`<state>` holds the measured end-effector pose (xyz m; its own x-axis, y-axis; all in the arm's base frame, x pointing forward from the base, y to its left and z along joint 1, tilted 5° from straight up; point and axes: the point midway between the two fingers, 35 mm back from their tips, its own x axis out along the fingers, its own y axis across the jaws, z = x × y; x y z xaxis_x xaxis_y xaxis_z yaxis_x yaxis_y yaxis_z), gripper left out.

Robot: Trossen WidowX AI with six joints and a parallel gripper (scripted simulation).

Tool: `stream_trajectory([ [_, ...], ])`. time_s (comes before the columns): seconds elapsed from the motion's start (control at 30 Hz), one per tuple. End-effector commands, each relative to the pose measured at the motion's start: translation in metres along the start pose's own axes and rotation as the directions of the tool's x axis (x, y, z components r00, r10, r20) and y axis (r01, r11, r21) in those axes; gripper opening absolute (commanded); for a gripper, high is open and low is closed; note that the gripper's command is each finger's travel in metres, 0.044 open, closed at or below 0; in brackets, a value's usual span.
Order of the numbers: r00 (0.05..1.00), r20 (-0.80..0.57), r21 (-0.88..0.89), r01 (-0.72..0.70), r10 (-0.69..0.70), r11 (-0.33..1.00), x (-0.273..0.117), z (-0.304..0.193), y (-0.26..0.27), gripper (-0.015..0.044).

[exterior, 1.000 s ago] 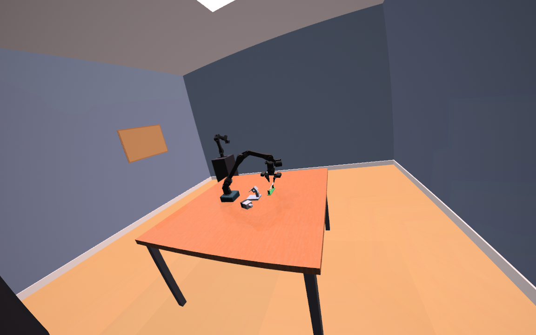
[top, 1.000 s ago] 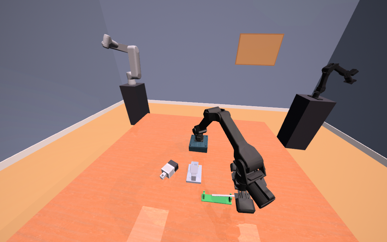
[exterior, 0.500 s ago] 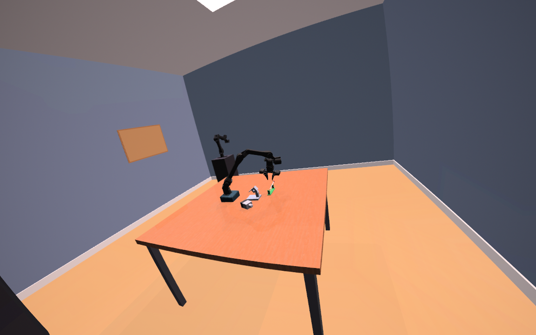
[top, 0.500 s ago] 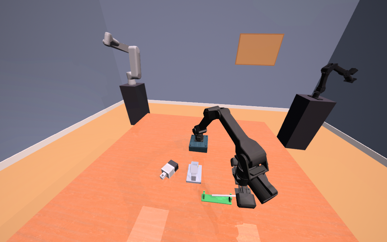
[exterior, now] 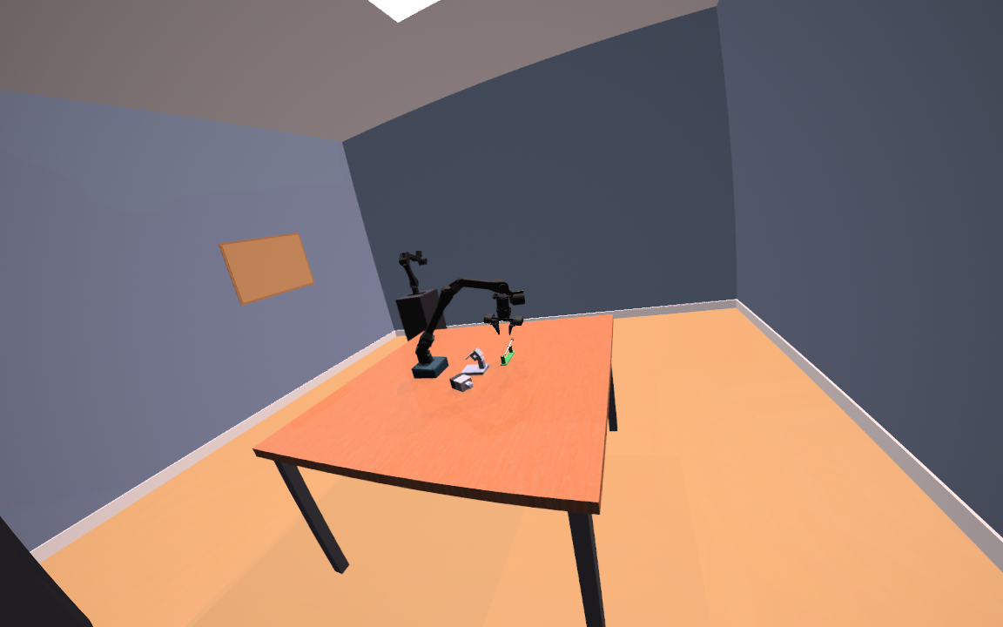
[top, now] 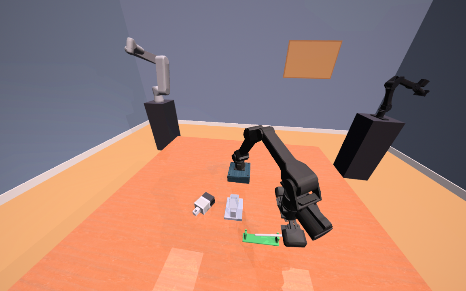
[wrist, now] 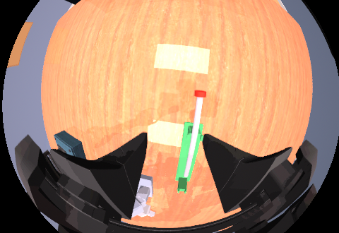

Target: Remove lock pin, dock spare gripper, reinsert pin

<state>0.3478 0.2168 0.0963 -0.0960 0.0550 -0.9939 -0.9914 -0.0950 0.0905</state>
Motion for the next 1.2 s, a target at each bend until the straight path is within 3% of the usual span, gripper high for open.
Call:
stream_trajectory([
  [0.0, 0.989, -0.003, -0.009, 0.149, -0.149, 0.989, -0.050, -0.032, -0.005, 0.0180],
  [0.23, 0.984, -0.007, -0.012, 0.176, -0.177, 0.984, -0.053, -0.040, -0.006, 0.0180],
  [0.47, 0.984, -0.006, -0.012, 0.176, -0.176, 0.984, 0.008, -0.046, -0.014, 0.0180],
  [1.17, 0.984, -0.006, -0.012, 0.176, -0.176, 0.984, 0.036, -0.049, -0.022, 0.0180],
])
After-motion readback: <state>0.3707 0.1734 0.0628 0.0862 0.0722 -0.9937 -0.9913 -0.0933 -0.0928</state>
